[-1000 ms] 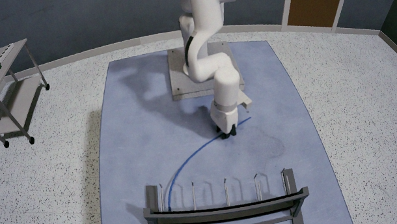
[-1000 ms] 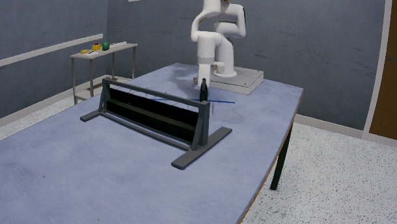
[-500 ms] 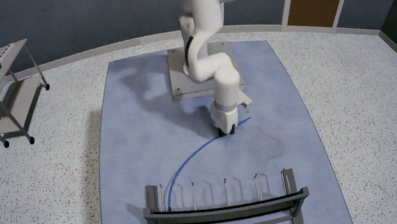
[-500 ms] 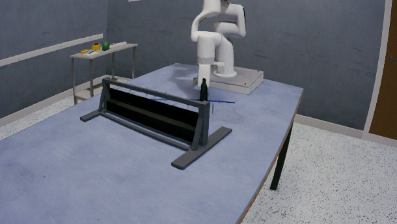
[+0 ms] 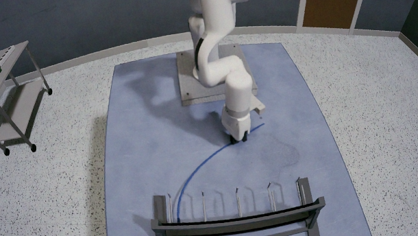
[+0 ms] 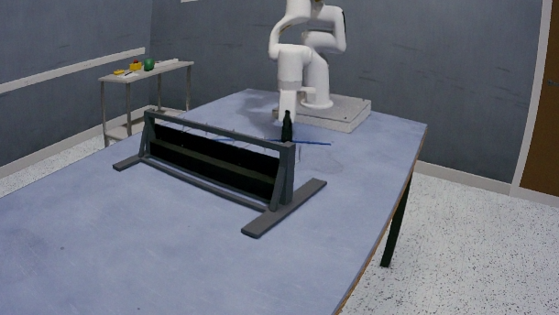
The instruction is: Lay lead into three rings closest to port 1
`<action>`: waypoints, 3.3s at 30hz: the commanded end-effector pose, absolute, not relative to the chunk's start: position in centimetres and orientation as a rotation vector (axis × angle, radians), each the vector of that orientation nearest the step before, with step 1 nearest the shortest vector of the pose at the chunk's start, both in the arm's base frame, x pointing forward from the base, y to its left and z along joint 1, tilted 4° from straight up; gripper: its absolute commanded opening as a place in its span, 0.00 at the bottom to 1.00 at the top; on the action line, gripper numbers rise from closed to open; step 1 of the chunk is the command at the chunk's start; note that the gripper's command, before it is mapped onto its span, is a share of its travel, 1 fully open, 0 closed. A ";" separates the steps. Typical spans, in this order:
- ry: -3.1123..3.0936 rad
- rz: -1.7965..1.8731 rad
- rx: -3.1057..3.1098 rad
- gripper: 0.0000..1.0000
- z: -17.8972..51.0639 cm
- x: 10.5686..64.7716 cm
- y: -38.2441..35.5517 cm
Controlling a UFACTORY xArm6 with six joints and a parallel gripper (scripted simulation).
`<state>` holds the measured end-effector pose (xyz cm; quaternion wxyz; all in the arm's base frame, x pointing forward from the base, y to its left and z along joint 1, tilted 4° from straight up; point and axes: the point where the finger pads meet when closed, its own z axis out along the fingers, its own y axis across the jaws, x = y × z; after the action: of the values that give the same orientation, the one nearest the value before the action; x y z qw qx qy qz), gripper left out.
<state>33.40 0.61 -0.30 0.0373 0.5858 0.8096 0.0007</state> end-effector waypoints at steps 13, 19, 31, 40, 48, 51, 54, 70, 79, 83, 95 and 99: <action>2.483 0.005 1.796 0.00 -0.2 33.5 0.6; 2.483 0.005 1.796 0.00 -0.2 33.5 0.6; 2.483 0.005 1.796 0.00 -0.2 33.5 0.6; 2.483 0.005 1.796 0.00 0.2 33.5 0.6; 2.483 0.005 1.796 0.00 0.8 33.5 0.7; 2.483 0.005 1.796 0.00 1.1 33.4 0.7; 2.483 0.005 1.796 0.00 1.5 33.4 0.7; 2.483 0.005 1.796 0.00 3.1 33.3 0.8; 2.483 0.005 1.796 0.00 3.6 33.3 0.8; 2.483 0.005 1.796 0.00 3.7 33.3 0.8; 2.476 0.006 1.806 0.00 4.0 33.6 0.9; 2.416 0.012 1.887 0.00 5.9 36.8 2.1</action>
<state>33.61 0.96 3.95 0.0363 0.5908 0.8060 0.0005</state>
